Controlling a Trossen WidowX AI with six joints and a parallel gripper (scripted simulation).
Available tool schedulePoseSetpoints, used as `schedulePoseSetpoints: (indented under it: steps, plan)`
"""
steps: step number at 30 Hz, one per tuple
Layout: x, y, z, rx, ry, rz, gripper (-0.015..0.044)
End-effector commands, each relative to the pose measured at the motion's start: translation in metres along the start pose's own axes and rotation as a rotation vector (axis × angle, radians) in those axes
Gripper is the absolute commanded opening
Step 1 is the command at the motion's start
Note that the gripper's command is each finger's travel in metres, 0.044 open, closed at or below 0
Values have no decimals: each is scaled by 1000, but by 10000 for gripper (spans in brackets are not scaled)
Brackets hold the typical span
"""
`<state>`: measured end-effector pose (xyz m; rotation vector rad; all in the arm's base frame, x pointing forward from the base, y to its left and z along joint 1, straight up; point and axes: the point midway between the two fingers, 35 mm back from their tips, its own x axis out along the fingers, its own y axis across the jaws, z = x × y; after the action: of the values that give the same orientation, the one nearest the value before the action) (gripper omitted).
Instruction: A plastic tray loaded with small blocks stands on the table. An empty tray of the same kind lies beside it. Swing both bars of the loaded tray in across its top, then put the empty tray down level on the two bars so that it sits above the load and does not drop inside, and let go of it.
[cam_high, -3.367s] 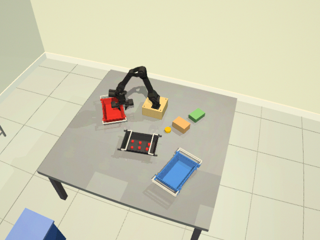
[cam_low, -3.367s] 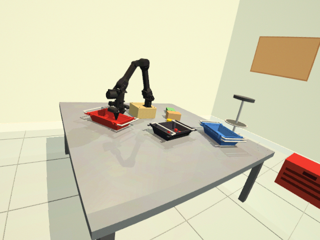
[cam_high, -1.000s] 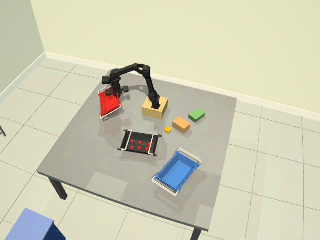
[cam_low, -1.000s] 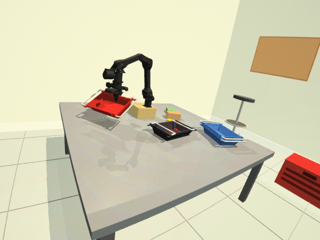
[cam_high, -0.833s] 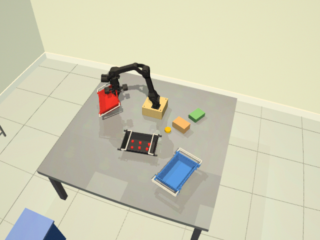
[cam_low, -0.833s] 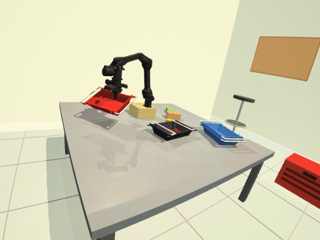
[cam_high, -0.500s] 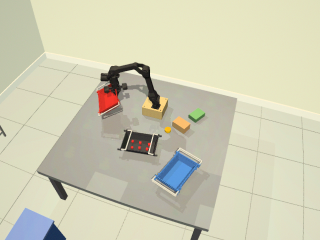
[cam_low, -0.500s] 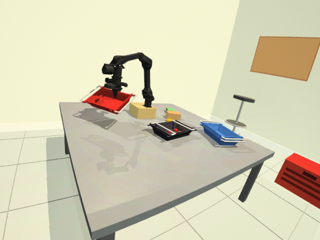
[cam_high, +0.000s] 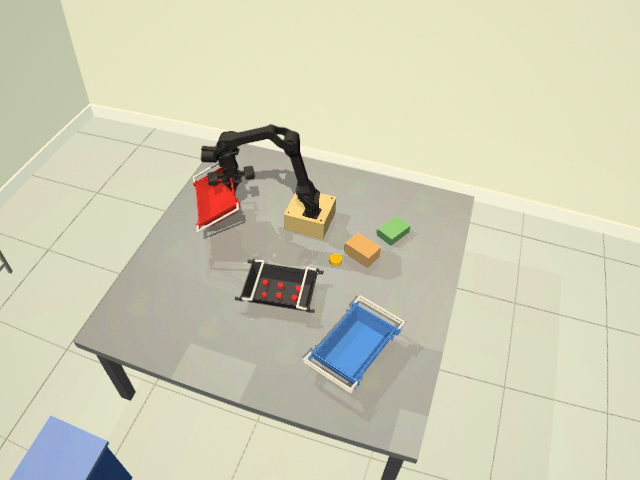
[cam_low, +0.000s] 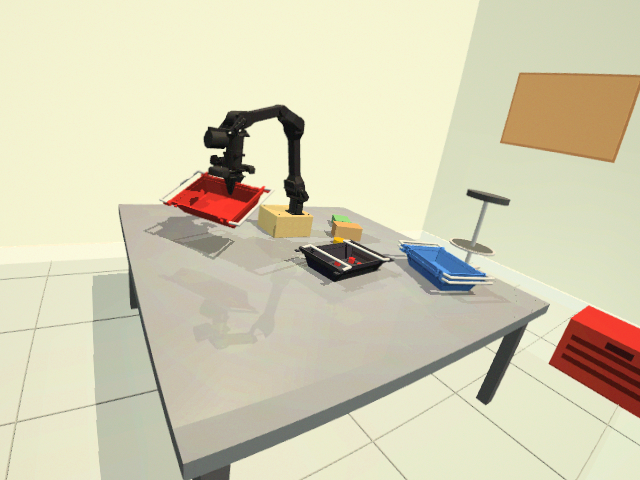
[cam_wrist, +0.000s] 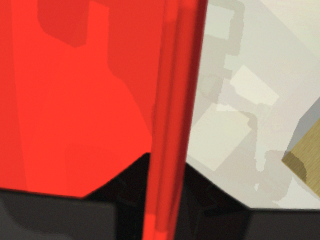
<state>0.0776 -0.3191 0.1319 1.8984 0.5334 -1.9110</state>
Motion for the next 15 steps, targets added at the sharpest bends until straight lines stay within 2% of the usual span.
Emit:
schedulePoseSetpoints:
  steps: [1, 15]
  plan:
    - [-5, 3, 0, 1, -3, 21, 0]
    - [-6, 14, -44, -121, -1, 22, 0]
